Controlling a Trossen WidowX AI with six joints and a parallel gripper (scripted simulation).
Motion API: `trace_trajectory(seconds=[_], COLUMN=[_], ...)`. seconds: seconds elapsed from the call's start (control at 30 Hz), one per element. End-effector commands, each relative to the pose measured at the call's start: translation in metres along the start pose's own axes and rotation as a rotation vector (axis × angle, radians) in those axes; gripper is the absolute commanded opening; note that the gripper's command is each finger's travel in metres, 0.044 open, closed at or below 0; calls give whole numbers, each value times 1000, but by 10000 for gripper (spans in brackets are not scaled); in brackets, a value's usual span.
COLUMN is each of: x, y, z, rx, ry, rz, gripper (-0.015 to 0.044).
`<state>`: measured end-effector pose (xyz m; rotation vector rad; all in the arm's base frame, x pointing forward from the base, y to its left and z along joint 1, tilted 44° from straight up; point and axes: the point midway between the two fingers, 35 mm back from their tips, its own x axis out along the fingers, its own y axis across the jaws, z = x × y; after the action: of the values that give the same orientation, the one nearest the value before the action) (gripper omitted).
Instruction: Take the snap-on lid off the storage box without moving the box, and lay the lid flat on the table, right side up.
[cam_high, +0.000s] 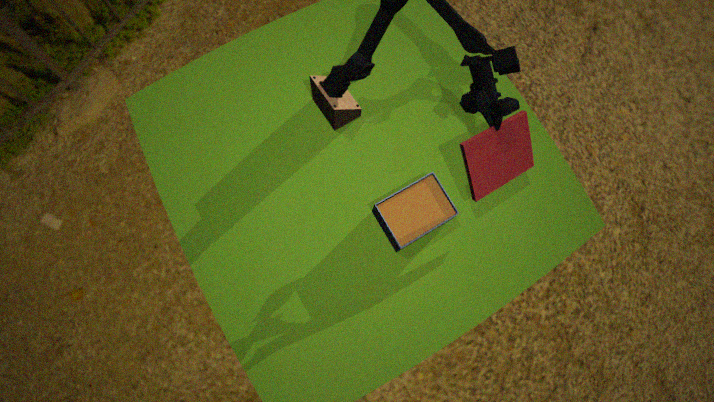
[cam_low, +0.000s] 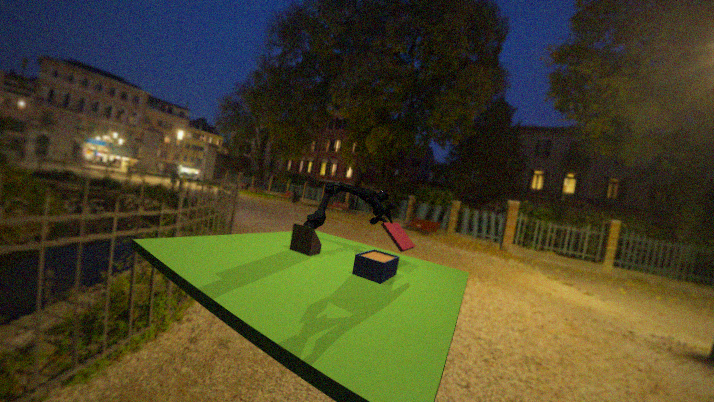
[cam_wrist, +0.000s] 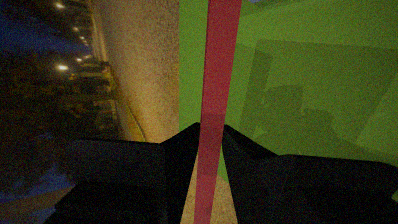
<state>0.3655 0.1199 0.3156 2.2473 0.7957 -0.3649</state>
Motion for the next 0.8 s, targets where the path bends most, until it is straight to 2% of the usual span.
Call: trace_trajectory(seconds=[0.0,0.77], x=[3,16], y=[-4,-20], z=[4,4], rx=[4,5], ry=[-7,-6], rz=[7,7], gripper=[0,0])
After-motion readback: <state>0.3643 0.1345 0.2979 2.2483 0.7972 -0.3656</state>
